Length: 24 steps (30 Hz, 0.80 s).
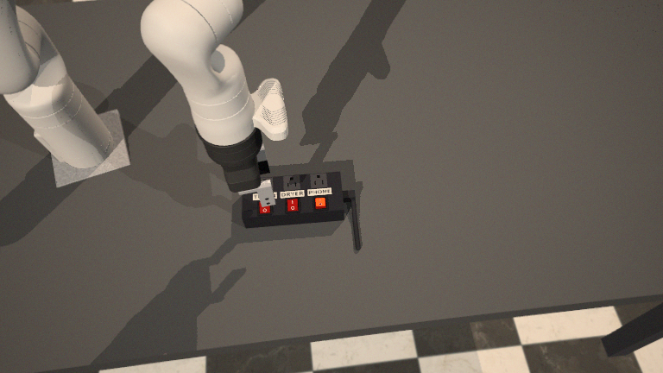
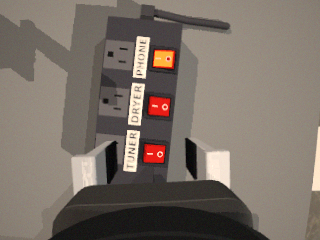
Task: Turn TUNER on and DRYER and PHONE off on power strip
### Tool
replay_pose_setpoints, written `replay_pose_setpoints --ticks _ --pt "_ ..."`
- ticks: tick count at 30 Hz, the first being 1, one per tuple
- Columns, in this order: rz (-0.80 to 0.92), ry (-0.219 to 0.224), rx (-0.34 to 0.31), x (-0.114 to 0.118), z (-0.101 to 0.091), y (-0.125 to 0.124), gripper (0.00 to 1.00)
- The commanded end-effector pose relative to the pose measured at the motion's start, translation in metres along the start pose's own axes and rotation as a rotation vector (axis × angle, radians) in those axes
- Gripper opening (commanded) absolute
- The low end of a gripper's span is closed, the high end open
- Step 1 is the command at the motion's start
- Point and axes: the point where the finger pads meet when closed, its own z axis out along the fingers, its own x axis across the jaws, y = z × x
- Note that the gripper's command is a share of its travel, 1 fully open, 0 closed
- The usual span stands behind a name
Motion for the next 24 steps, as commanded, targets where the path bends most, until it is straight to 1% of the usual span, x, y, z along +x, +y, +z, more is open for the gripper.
replay_pose_setpoints --ticks 1,8,18,19,24 --pt "0.034 0.001 -0.001 -0.0034 0.0014 0.0026 1.00" --pt "0.121 0.003 -0.001 -0.0034 0.0042 0.0076 1.00" --pt "0.140 0.003 -0.001 -0.0034 0.0048 0.0087 1.00" --pt "0.140 0.003 -0.001 -0.0034 0.0048 0.0087 0.00" --pt "0.140 0.003 -0.001 -0.0034 0.0048 0.0087 0.00"
